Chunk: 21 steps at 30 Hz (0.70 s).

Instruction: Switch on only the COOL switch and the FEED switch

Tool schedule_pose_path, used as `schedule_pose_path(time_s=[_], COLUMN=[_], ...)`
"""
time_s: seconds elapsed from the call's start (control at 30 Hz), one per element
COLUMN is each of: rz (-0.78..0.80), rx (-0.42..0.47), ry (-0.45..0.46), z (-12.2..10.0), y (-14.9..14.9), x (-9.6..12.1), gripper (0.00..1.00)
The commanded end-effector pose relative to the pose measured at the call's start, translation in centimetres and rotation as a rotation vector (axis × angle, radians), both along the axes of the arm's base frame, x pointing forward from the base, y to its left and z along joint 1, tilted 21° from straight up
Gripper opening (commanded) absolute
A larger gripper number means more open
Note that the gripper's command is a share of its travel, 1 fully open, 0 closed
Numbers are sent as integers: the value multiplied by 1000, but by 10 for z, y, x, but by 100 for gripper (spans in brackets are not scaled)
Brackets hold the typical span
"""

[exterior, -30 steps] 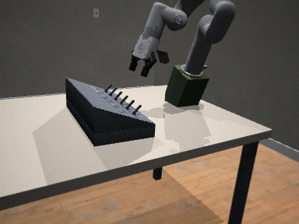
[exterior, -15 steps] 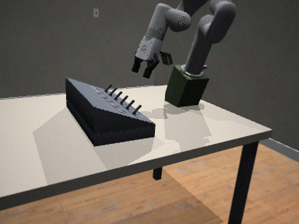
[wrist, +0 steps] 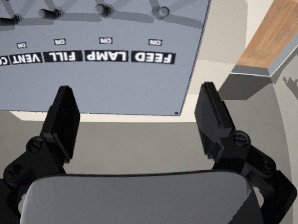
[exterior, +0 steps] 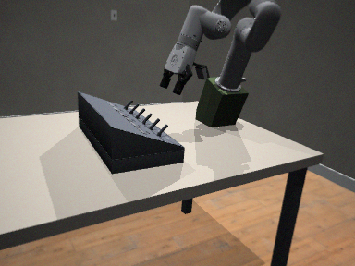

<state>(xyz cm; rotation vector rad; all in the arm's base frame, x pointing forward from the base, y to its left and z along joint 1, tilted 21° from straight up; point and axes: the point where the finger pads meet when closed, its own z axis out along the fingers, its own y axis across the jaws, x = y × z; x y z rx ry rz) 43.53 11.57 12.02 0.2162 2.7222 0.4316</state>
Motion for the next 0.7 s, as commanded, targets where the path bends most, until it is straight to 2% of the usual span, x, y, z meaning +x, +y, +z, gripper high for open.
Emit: schedule_pose_path(time_s=[0.0,0.67], rz=[-22,-44], rx=[12,23], ry=[0,3], z=[3,4], y=[11,20], x=[-1,-4], gripper=[100,100])
